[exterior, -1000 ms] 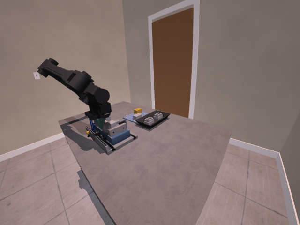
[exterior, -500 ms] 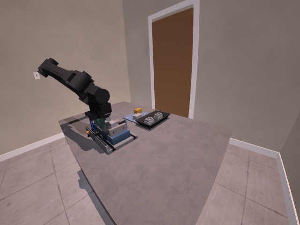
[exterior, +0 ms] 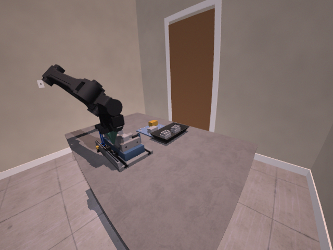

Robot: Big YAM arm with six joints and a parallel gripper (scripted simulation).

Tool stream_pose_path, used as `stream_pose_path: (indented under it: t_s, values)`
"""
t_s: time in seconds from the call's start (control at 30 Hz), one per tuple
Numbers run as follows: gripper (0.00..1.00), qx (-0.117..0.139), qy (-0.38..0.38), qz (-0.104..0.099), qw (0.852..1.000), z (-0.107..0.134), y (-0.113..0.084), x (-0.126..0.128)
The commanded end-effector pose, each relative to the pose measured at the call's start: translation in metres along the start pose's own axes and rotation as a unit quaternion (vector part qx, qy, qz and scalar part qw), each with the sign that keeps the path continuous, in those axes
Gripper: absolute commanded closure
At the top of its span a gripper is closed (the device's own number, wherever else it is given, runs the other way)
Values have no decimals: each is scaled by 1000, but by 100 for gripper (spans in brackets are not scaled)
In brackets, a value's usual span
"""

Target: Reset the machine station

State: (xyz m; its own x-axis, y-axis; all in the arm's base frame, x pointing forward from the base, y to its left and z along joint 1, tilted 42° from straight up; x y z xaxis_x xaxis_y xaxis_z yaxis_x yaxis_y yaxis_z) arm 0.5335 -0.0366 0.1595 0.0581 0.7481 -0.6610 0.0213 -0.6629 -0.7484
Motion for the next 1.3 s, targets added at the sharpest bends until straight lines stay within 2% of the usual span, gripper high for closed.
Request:
stream_pose_path:
  t_s: [0.0,1.27]
  values:
    - [100,-19,2,-1,1000,-4,-13,13]
    - [100,-16,0,-1,1000,-1,-10,23]
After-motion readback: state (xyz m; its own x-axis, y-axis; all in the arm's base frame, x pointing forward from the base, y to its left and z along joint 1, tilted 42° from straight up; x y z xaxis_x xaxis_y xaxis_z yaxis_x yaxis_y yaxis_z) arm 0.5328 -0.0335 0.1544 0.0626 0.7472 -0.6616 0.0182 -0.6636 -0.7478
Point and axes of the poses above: the point where the finger pads meet when closed, its own y axis out along the fingers, its own x axis across the jaws, z = x × y, the point moved 4 cm from there along -y, back along the fingers, and after that the axes turned 10 degrees about y, right-handed, at the moved point
